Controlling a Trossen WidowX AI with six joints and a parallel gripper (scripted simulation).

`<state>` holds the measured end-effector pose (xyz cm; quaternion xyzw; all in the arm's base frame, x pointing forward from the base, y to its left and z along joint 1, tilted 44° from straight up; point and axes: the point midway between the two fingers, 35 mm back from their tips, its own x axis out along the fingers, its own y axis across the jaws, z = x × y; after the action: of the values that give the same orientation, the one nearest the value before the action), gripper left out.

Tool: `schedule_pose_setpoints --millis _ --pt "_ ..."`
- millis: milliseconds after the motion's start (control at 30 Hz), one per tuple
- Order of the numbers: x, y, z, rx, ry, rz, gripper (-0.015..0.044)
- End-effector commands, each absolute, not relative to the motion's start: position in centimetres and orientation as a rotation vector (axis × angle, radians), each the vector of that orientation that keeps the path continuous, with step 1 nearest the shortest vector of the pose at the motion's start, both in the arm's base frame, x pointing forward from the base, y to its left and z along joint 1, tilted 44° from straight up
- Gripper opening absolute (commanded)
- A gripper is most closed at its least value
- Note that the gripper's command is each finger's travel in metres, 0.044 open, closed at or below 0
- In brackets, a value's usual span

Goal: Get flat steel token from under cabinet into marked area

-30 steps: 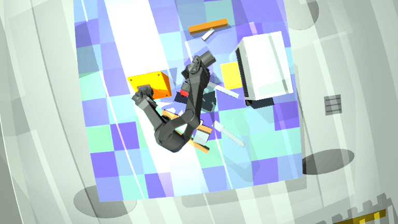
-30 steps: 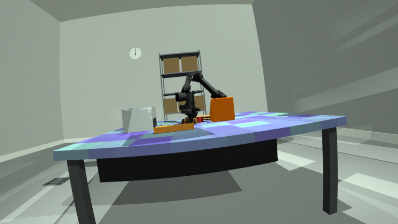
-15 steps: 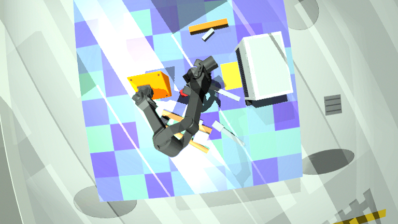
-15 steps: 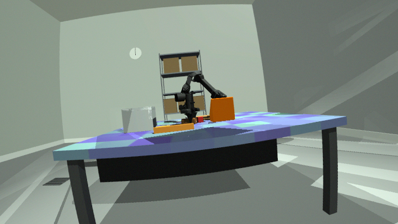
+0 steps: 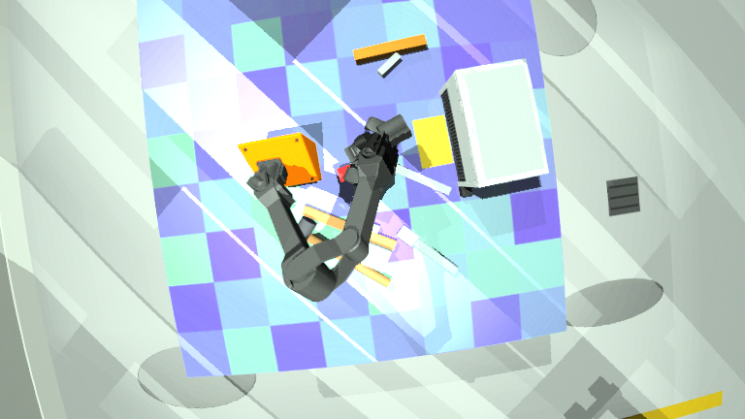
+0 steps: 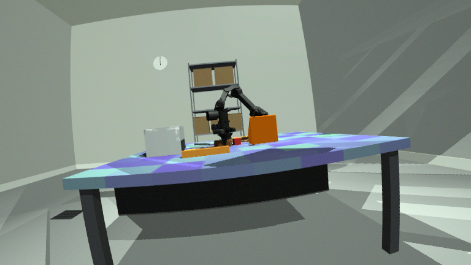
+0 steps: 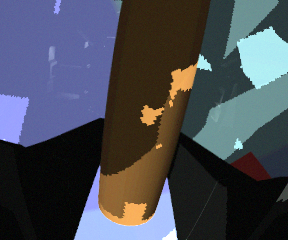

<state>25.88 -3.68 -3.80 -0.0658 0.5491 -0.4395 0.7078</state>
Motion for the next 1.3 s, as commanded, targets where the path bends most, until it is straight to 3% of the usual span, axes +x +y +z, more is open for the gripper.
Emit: schedule_pose_setpoints --millis 0,1267 --pt "26.0 -3.9 -3.4 -0.145 1.215 -0.974 0.0" --pt "25.4 -6.8 -0.6 -0.147 1.214 -0.975 0.0"
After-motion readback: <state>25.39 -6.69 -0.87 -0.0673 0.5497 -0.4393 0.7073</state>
